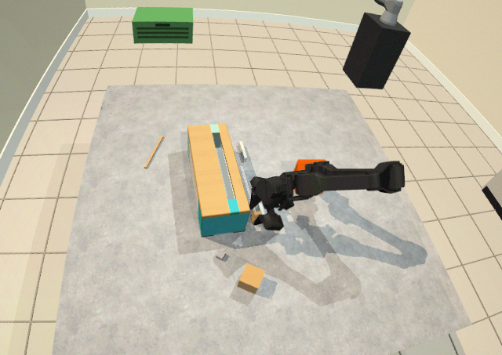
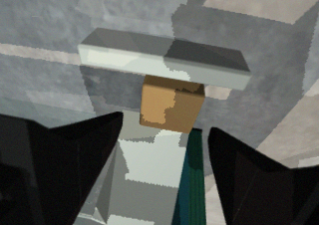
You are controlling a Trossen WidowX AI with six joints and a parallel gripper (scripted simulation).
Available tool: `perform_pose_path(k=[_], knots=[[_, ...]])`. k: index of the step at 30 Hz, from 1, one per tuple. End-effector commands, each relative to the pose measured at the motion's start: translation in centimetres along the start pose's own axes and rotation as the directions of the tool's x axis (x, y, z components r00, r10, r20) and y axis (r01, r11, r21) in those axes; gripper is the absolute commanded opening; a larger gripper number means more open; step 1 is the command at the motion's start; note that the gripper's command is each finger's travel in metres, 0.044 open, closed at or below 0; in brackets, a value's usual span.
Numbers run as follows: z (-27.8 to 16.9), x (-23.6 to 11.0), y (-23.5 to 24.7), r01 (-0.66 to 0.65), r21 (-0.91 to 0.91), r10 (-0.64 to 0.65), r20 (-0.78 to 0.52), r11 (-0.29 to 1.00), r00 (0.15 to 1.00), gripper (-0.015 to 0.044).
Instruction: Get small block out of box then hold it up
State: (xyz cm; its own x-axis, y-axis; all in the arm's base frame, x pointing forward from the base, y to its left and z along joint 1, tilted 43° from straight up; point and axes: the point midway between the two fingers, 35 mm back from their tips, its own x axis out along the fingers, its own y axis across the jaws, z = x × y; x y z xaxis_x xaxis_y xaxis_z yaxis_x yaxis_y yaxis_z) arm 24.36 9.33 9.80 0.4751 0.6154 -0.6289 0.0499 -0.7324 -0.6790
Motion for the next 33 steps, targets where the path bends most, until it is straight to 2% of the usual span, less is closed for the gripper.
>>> perform_pose_path(k=[1,10,18,21,23,33], knots=[[0.5,0.7,0.1,-0.004,0.006,0.004,0.001,1.000,1.000,0.0285],[1.1,1.6,0.0,0.001,0.007,-0.001,-0.002,1.000,1.000,0.0285],[1.1,1.6,0.0,0.001,0.007,-0.001,-0.002,1.000,1.000,0.0075],[1.1,1.6,0.0,0.001,0.007,-0.001,-0.002,1.000,1.000,0.0055],[1.0,1.4,0.0,0.000,0.007,0.000,-0.001,1.000,1.000,0.0003],[-0.8,-2.2,0.1,-0.004,0.002,0.004,0.004,1.000,1.000,0.0000]])
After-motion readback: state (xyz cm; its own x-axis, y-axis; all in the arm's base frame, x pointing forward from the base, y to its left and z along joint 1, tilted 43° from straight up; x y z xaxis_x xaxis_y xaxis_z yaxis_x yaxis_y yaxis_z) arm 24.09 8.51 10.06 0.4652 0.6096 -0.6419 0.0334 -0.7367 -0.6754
